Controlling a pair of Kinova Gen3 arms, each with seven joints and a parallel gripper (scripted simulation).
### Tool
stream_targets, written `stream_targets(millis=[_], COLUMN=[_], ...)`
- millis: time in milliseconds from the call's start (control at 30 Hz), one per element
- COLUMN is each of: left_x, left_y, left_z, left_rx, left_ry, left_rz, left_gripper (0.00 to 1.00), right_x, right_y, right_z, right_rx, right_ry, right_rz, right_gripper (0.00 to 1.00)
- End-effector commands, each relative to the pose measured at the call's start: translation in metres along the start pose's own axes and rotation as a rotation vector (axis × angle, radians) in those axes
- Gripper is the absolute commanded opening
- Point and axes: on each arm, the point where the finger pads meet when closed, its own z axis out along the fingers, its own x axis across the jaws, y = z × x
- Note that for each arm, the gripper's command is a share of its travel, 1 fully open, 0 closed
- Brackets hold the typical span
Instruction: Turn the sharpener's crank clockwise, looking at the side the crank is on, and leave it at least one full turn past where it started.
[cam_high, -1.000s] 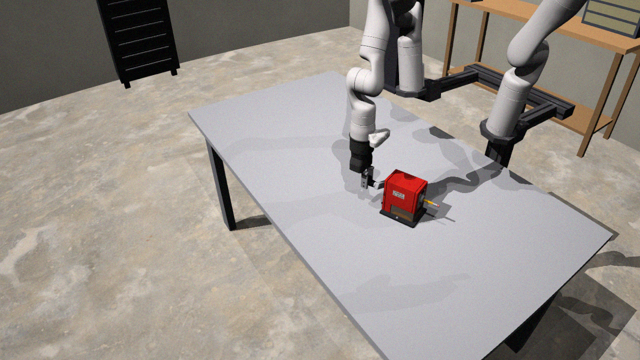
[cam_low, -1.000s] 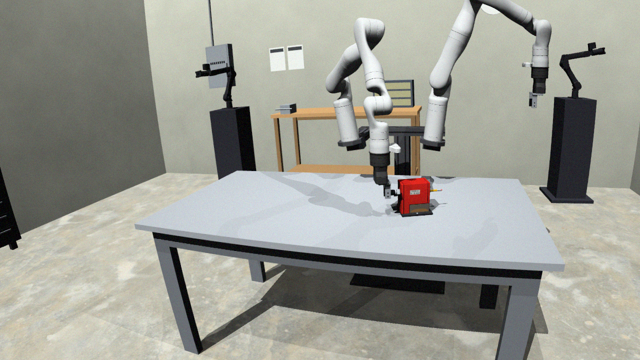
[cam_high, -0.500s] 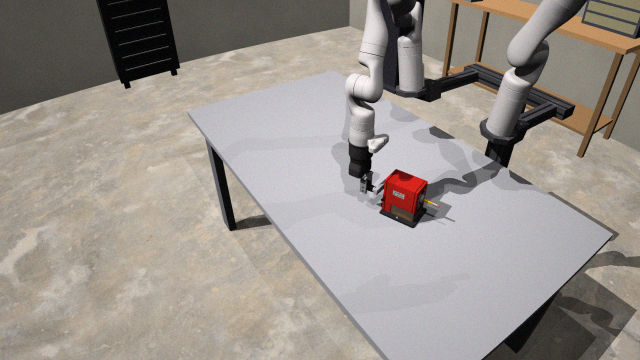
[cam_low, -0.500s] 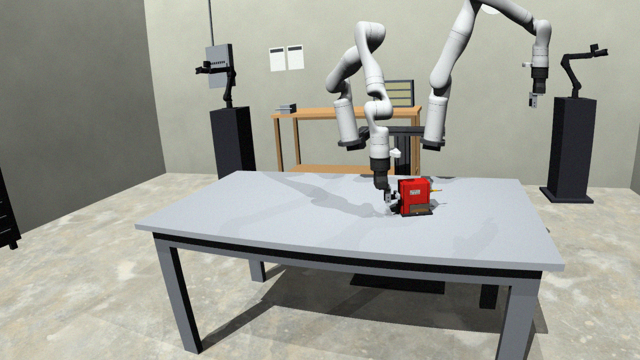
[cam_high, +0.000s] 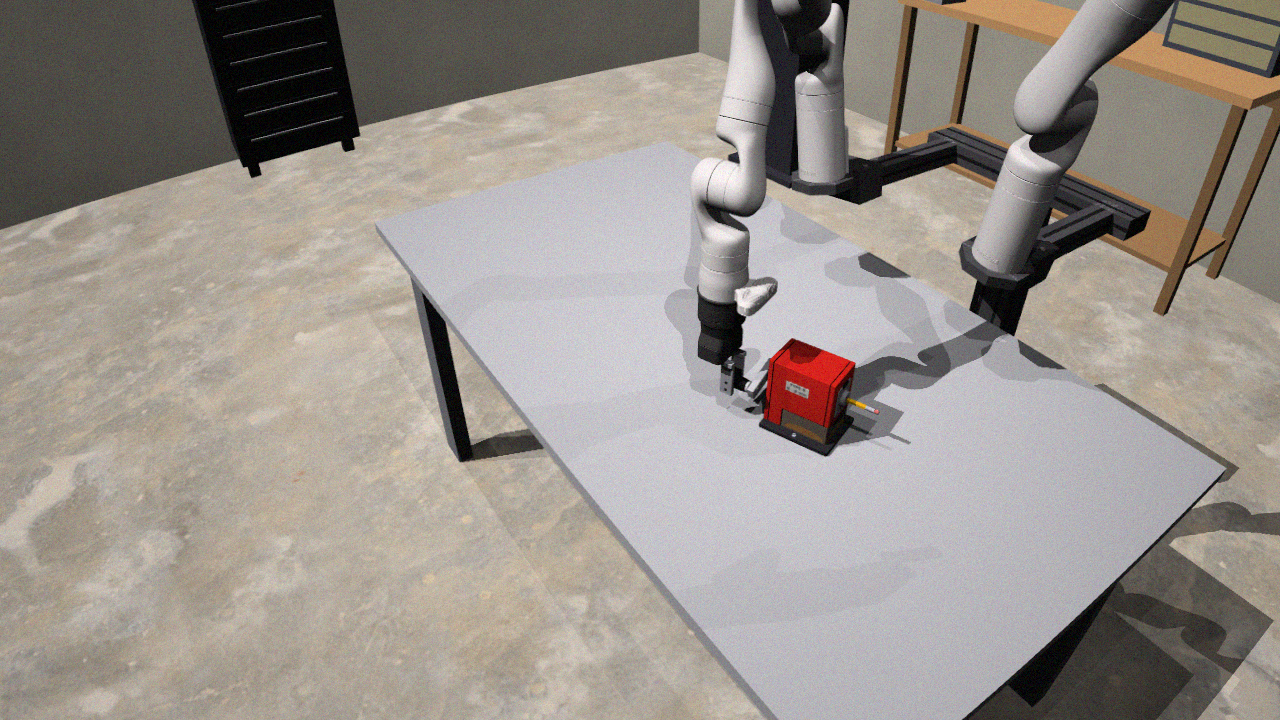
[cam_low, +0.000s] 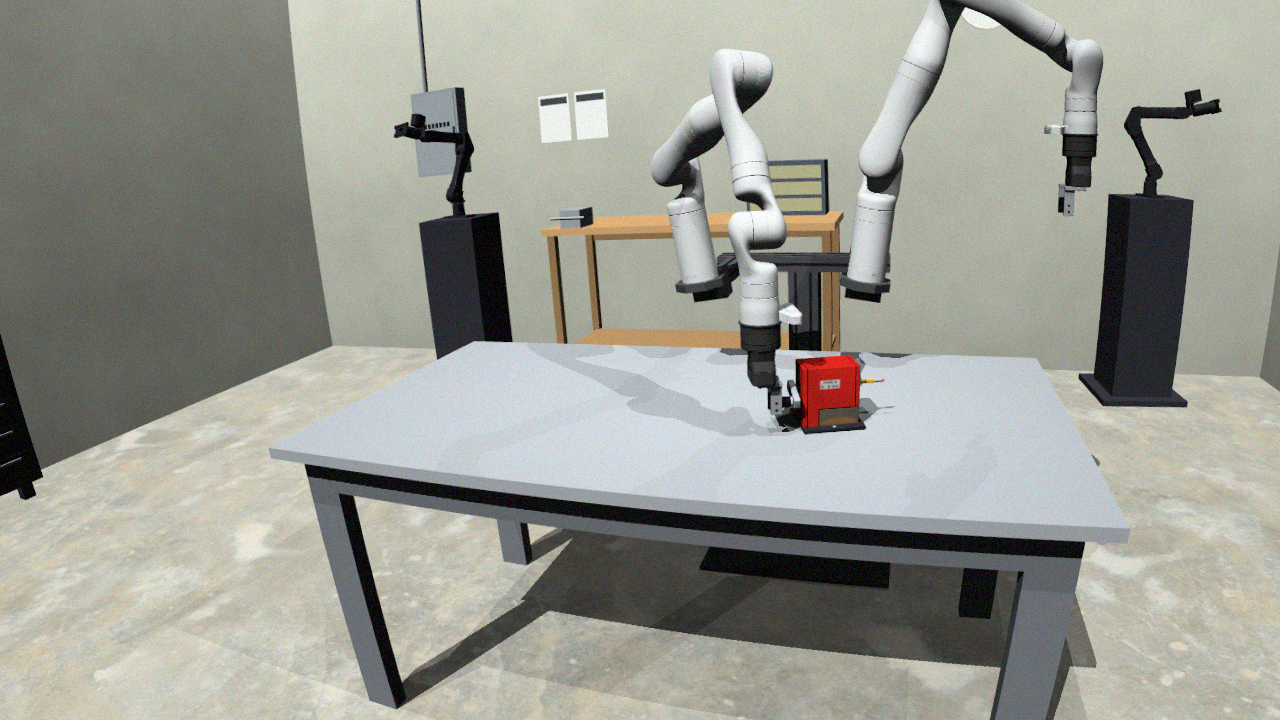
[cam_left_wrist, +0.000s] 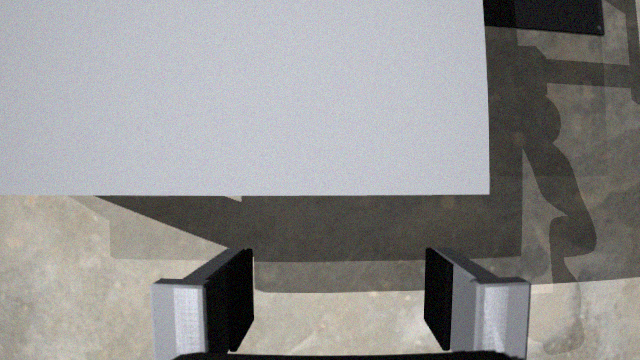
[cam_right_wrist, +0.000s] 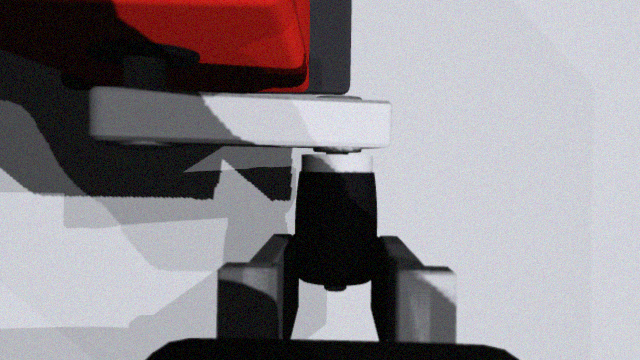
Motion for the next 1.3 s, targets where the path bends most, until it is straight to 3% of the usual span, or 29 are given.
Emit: stream_targets(millis=[0, 1267], left_x=[0.0, 0.0], left_y=[0.0, 0.0], left_z=[-0.001, -0.001], left_rx=[-0.002, -0.002], left_ry=[0.0, 0.0], left_rz=[0.0, 0.0], left_gripper=[1.0, 1.0], right_x=[-0.001, -0.032], right_y=[0.0, 0.0], right_z=[0.004, 0.032], right_rx=[0.0, 0.0], right_ry=[0.001, 0.001], right_rz=[0.0, 0.0], right_gripper=[0.0, 0.0])
